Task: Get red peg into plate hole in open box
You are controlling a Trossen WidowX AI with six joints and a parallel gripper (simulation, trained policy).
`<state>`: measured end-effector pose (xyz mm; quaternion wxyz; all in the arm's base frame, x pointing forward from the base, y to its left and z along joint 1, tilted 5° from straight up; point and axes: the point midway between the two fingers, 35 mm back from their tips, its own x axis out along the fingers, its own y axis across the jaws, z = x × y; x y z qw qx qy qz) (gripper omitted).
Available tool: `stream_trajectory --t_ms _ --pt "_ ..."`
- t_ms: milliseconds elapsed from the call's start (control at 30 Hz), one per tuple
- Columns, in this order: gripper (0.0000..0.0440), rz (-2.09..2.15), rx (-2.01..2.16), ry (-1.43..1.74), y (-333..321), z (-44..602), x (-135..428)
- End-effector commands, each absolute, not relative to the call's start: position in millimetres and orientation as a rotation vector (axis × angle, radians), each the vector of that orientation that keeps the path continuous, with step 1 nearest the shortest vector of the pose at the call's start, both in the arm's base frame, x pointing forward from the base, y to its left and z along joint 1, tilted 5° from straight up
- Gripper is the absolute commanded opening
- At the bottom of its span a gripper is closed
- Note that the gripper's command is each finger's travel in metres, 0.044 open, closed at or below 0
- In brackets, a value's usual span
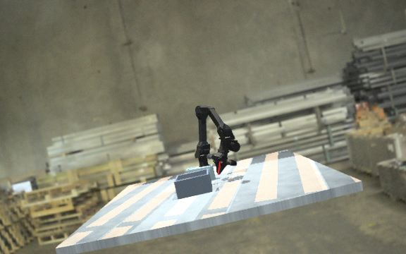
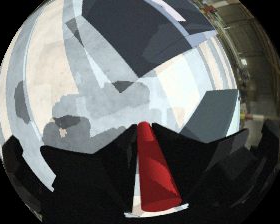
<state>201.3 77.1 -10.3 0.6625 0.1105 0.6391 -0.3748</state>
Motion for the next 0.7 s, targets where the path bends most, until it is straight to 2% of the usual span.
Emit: stream_trajectory --t_ms 0,667 --pt "0.0000 -0.854 0.243 1.413 71 6 212" --pt "0.0000 -0.992 0.369 1.263 13 68 267"
